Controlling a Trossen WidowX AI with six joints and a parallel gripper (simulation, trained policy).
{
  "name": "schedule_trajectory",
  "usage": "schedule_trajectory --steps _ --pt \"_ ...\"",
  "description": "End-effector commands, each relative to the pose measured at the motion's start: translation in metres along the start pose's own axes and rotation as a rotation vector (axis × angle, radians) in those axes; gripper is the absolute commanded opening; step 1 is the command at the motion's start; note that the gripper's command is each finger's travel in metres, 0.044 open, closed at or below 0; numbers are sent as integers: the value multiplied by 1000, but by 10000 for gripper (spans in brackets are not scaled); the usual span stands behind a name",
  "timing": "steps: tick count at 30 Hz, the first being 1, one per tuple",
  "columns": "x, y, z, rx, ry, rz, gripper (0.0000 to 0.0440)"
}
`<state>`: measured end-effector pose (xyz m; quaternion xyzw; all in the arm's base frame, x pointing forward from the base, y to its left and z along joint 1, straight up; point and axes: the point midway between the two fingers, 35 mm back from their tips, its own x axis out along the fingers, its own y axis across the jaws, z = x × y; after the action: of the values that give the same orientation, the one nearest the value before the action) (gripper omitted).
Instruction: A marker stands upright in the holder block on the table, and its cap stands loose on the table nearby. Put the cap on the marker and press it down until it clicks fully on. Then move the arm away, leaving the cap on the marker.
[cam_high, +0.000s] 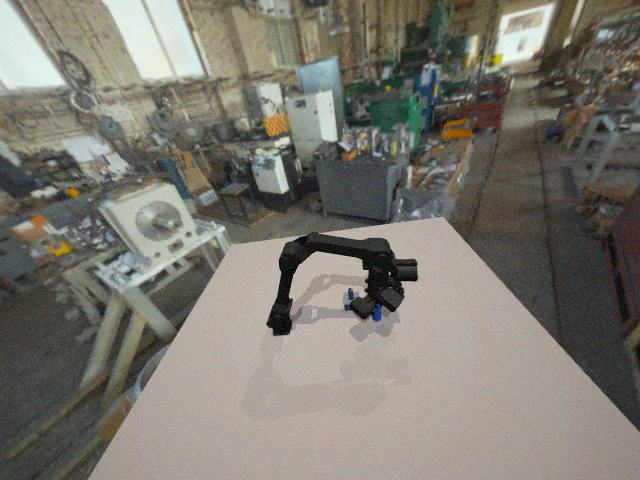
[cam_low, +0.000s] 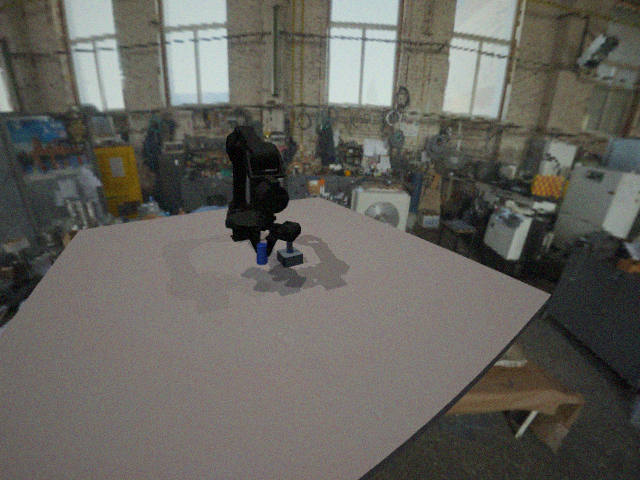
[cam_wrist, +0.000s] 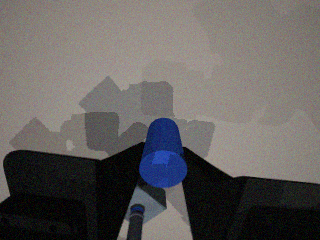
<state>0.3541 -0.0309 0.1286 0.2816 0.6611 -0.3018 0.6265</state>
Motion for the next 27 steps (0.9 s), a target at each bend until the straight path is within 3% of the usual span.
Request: schedule_trajectory --steps 1,27 --pt "-10 7 -16 -16 9 5 49" --pt "-42 22 -128 -144 44 -35 0"
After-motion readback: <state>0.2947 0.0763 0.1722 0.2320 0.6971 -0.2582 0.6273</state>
